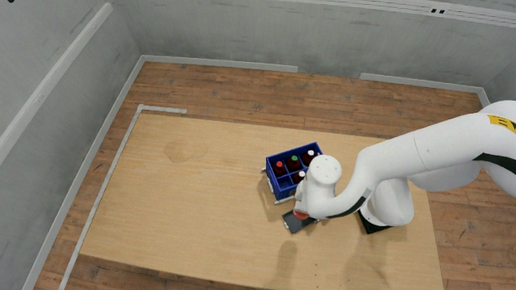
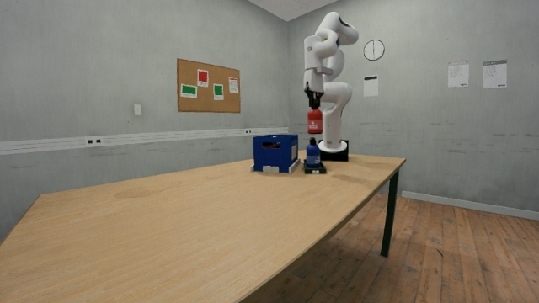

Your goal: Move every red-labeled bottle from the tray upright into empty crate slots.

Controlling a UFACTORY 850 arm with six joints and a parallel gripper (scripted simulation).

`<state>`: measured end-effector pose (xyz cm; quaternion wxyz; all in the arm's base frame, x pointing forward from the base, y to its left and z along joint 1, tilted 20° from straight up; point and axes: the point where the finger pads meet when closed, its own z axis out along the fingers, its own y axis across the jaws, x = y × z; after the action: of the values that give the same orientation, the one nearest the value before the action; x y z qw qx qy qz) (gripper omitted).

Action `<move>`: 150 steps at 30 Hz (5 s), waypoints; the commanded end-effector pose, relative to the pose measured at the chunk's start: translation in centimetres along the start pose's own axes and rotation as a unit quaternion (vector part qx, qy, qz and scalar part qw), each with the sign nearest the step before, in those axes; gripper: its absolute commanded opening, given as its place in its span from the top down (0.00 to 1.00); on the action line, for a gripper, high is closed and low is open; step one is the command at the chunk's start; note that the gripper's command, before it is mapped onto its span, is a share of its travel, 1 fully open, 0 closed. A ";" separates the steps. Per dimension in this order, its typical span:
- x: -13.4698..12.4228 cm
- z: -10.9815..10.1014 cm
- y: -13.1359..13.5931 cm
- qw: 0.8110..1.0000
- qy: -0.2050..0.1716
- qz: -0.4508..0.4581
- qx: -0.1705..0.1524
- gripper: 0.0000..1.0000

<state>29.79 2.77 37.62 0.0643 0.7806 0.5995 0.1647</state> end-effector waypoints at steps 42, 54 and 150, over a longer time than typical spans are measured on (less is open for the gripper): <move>-1.0 -0.1 -0.1 1.000 0.000 0.000 -0.001 1.00; -2.1 -0.1 -0.3 1.000 0.000 0.000 -0.001 1.00; -19.4 -0.1 -3.4 1.000 0.000 0.000 -0.001 1.00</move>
<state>22.49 -14.12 33.30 0.0641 0.7809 0.5991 0.1648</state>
